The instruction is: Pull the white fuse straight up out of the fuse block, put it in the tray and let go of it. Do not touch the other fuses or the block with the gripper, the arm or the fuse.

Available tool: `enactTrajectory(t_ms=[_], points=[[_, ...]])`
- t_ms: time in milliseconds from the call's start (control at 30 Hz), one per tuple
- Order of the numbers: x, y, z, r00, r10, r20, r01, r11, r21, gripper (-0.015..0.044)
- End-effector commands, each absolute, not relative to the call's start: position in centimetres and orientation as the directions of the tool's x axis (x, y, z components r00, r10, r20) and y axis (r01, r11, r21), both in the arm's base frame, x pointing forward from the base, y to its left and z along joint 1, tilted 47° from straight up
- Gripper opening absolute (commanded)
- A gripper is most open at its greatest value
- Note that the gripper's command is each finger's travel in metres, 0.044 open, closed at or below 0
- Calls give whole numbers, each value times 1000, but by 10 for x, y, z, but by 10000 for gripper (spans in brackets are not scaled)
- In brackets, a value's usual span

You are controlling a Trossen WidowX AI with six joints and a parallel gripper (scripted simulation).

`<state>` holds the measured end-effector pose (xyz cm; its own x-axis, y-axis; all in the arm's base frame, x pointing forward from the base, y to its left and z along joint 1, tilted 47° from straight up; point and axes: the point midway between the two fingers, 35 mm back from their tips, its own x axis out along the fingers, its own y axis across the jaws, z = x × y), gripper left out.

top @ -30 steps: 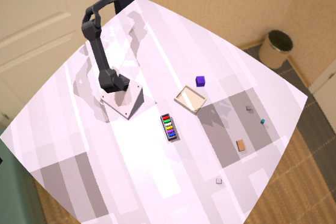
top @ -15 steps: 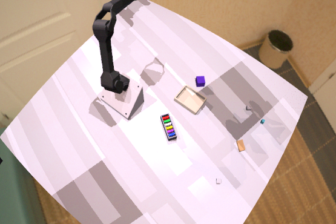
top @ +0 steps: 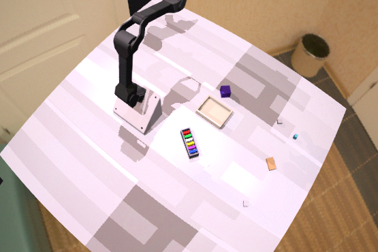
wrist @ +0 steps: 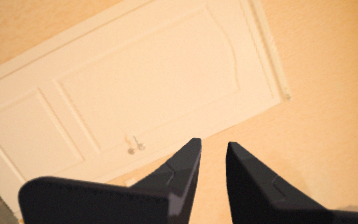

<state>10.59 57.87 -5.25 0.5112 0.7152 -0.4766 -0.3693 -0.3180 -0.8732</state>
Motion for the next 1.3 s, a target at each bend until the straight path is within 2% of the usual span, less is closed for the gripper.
enactTrajectory(t_ms=[0, 333, 633, 933, 1267], points=[[168, 545, -56, 598, 594, -538, -448, -309, -839, 62], [293, 413, -66, 697, 188, -692, -654, -228, -721, 62], [348, 262, -64, 602, -193, -775, -794, -37, -607, 62], [341, 107, -49, 340, -511, -789, -834, 224, -504, 62], [277, -34, -8, -26, -723, -691, -778, 449, -440, 62]])
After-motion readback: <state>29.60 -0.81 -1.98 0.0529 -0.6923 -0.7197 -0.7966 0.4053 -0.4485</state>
